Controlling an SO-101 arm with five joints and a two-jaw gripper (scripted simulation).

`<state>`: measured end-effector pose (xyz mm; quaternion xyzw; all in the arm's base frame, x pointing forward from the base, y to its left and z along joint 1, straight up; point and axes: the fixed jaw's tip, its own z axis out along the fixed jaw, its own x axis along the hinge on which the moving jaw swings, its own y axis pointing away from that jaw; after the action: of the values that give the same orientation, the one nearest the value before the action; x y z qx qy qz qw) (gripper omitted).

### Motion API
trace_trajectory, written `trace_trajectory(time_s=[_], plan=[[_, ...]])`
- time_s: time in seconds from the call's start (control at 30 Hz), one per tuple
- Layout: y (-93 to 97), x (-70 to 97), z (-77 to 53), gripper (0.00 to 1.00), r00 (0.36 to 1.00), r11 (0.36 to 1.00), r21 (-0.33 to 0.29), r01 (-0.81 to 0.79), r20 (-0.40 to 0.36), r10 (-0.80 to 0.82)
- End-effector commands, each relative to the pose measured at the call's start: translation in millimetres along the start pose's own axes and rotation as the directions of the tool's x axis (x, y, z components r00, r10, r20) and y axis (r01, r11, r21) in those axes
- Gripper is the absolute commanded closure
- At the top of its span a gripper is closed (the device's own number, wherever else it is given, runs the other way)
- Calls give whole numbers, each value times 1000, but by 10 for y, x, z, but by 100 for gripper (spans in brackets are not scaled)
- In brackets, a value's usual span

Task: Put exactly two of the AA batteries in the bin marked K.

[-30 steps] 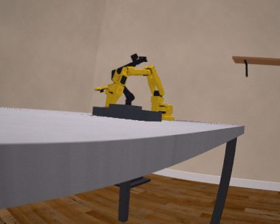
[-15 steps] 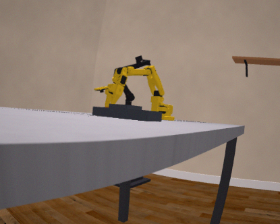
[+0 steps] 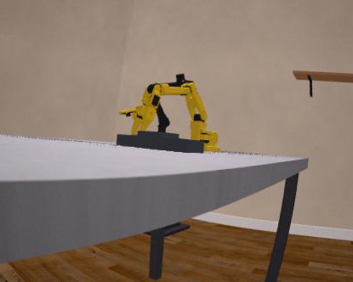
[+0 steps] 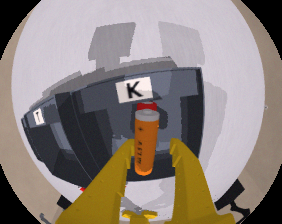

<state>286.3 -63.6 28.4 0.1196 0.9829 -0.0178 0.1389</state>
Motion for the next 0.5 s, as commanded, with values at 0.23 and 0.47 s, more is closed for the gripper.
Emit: trace_trajectory(time_s=[0.23, 0.47], plan=[[20, -122, -263, 84, 997, 1000, -2, 17, 71, -16], [20, -124, -413, 84, 997, 1000, -2, 17, 71, -16]])
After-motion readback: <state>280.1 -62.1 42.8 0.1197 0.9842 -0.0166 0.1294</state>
